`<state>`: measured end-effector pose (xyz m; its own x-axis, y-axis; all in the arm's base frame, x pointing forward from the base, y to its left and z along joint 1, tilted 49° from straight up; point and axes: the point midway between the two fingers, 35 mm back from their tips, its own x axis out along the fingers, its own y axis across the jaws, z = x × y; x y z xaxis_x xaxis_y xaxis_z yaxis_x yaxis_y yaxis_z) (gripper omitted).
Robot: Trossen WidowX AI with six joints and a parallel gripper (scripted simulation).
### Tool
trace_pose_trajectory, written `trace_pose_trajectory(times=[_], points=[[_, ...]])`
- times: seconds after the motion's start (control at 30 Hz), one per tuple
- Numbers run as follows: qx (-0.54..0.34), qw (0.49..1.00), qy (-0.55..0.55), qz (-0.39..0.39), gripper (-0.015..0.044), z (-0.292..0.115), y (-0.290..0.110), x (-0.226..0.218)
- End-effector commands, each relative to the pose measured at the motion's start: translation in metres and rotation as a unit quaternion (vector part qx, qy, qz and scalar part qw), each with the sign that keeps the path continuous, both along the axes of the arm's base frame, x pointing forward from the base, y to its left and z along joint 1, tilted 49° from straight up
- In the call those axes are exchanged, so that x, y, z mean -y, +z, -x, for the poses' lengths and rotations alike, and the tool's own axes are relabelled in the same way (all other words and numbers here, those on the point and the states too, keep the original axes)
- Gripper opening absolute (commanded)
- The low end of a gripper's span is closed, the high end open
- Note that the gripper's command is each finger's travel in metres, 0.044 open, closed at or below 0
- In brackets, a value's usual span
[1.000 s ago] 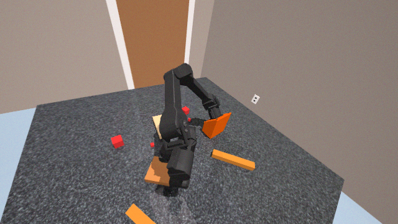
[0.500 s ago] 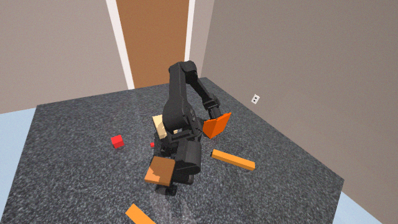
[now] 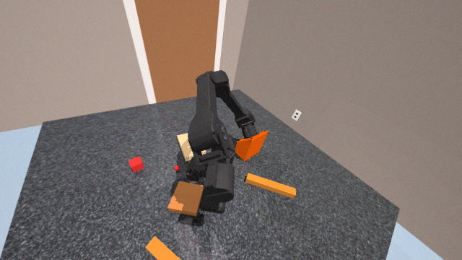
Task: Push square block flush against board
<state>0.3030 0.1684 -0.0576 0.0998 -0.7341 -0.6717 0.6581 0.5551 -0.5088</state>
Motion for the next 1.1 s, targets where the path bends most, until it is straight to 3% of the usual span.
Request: trace_pose_trajectory(times=[0.0, 0.53, 1.07], points=[[0.000, 1.000, -0.003, -0.001, 0.0000, 0.000, 0.000, 0.000], [-0.002, 1.000, 0.002, 0.000, 0.0000, 0.000, 0.000, 0.000], [-0.194, 0.964, 0.179, 0.024, 0.0000, -0.038, -0.017, 0.007]])
